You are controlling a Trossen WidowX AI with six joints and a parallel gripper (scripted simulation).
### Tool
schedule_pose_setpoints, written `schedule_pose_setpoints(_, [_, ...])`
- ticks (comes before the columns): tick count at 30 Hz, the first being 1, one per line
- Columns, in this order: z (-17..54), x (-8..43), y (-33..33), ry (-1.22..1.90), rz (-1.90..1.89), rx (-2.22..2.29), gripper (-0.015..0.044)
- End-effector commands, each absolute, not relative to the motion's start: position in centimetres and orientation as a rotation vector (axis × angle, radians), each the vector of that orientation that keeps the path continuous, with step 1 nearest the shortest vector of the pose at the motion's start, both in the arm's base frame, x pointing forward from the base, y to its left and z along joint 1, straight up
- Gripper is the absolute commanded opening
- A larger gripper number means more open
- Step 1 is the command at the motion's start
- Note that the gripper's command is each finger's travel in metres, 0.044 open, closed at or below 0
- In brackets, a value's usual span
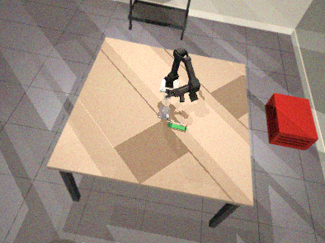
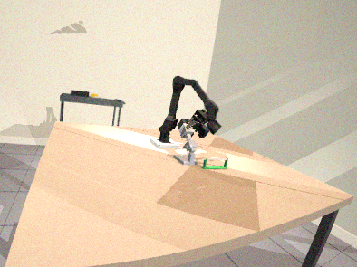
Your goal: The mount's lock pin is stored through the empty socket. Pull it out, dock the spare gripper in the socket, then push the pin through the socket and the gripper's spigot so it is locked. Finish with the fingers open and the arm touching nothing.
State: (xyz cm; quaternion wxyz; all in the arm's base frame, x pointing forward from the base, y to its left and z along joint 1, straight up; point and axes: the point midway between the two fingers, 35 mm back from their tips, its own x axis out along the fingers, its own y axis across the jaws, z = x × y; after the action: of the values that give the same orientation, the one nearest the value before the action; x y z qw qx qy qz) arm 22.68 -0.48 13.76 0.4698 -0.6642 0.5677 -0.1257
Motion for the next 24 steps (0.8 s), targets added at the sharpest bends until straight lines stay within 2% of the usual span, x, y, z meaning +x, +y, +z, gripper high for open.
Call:
schedule_pose_setpoints(1, [13.6, 23.1, -0.6, 1.386, -0.313, -1.644, 0.0])
schedule_pose_setpoints(24, [11.8, 25.5, -0.7, 1.383, -0.315, -1.645, 0.0])
